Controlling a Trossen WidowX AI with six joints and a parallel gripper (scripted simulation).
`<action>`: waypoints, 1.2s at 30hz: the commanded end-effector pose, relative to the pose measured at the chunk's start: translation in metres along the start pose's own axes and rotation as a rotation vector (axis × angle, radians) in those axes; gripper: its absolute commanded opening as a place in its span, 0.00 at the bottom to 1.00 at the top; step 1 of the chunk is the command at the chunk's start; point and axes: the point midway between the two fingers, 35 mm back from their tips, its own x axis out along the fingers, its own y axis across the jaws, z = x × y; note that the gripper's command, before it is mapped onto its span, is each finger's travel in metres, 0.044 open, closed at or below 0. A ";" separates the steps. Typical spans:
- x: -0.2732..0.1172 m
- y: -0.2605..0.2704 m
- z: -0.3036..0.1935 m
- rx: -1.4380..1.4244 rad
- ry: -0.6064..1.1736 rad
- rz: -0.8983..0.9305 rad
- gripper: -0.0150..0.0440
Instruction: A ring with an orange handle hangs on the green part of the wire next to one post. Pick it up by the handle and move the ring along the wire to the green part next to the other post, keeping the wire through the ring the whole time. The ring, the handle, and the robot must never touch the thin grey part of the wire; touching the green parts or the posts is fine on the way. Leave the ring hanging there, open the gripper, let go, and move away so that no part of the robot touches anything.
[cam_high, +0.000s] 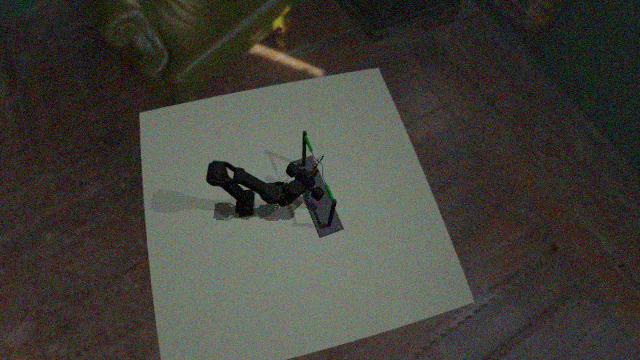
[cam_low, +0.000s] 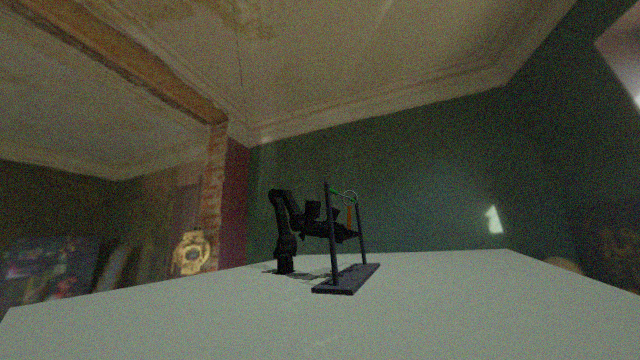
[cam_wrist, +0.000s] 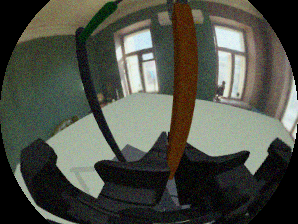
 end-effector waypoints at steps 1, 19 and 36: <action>-0.001 0.004 0.001 -0.007 -0.003 -0.023 0.00; 0.001 0.017 0.002 -0.003 -0.006 -0.286 0.00; 0.008 0.031 0.002 0.001 -0.010 -0.408 0.00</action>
